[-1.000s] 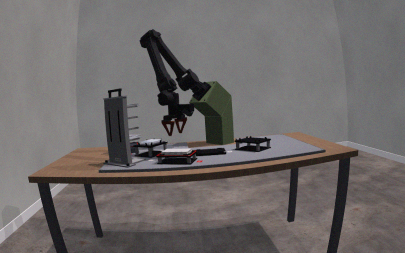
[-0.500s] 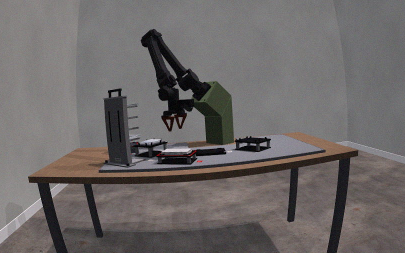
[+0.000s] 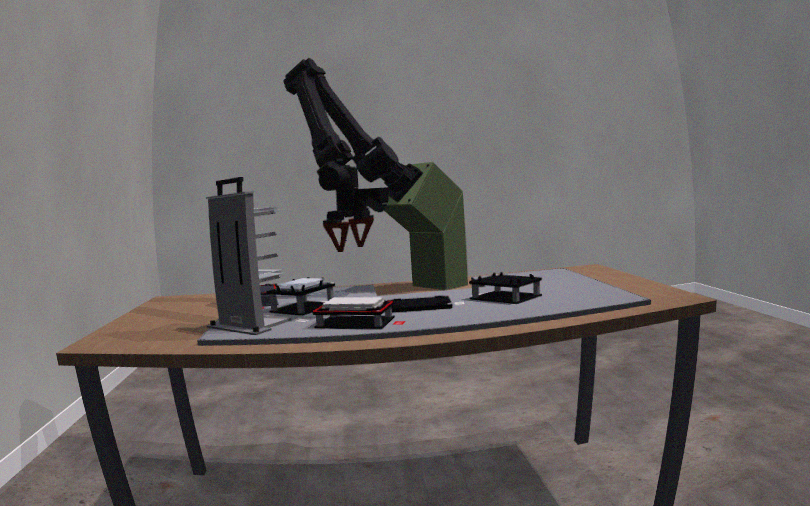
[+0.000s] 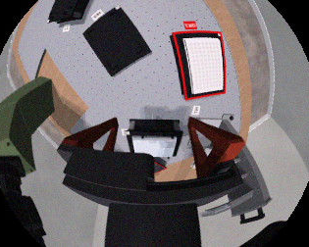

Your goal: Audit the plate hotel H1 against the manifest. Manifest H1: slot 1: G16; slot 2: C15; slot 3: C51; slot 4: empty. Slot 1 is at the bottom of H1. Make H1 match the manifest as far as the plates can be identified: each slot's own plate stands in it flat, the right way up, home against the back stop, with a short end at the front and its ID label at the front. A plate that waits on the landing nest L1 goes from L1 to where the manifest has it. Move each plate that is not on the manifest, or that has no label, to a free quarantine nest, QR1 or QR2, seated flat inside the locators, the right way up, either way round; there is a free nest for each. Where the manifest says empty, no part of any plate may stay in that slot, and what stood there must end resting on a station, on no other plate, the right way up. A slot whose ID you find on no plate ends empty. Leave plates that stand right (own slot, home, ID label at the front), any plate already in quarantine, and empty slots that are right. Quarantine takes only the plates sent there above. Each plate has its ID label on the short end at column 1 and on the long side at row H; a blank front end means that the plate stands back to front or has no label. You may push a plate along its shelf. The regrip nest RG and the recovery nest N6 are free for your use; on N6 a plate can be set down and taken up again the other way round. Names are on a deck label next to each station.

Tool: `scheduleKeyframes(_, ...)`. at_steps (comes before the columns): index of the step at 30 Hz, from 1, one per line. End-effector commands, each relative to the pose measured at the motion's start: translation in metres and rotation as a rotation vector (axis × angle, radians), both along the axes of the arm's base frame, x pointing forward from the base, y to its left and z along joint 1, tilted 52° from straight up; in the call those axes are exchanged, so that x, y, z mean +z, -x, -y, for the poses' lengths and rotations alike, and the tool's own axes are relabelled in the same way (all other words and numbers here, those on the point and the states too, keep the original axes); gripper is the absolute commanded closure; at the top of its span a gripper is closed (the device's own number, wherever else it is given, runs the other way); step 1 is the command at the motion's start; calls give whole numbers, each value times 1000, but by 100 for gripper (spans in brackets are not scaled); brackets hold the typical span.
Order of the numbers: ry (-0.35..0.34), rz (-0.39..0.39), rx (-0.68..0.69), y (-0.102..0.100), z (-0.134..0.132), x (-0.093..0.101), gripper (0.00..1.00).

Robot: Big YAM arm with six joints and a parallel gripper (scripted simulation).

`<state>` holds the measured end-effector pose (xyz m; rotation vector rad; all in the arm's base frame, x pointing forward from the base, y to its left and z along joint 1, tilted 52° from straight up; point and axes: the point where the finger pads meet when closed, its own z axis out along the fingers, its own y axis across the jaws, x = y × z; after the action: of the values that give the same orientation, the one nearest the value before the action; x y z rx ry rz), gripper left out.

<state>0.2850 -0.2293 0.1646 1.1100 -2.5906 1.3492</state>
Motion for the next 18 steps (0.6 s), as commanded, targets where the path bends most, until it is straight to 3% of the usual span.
scheduleKeyframes(1,10,68,12,-10,-10,30,0)
scheduleKeyframes(18,8,74,11,3,-40,58,0)
